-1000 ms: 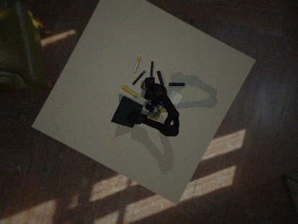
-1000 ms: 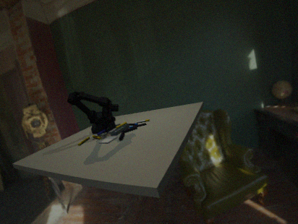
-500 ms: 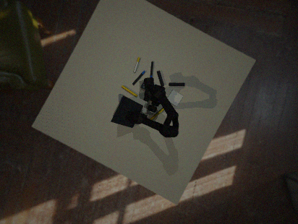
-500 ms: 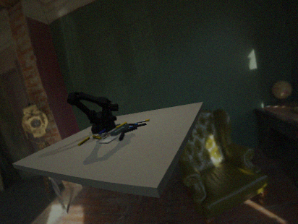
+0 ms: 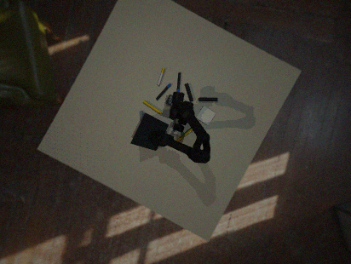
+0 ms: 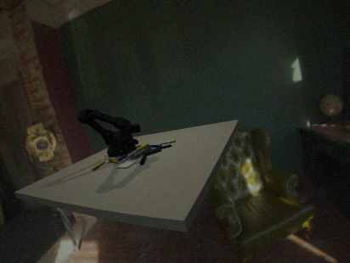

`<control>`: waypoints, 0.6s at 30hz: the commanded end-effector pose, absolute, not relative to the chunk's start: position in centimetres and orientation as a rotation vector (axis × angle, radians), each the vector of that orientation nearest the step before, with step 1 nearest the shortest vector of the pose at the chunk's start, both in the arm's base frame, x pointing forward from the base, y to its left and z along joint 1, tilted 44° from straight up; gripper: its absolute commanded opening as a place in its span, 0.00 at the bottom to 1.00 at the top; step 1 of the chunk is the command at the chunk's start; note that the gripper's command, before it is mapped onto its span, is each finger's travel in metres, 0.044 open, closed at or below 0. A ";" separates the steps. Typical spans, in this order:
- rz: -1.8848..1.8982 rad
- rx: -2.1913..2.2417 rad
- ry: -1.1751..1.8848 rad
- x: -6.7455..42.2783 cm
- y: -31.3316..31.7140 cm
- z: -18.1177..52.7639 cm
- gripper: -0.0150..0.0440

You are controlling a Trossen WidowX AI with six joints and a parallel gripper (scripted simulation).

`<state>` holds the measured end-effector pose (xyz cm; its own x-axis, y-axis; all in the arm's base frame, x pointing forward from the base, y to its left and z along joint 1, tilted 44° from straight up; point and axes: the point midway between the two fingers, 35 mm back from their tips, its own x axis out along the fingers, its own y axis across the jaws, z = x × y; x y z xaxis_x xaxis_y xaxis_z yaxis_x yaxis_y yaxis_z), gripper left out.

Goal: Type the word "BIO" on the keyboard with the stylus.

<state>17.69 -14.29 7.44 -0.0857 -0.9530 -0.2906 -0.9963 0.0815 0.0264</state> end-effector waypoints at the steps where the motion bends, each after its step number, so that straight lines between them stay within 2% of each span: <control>1: 0.319 -1.984 2.158 17.6 -14.8 7.1 0.25; 16: 0.305 -1.988 2.171 17.3 -16.3 6.1 0.25; 18: 0.312 -1.983 2.166 17.4 -16.1 6.1 0.34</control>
<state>17.37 -16.13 6.07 -0.0880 -0.9567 -0.2776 -0.9961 0.0835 0.0281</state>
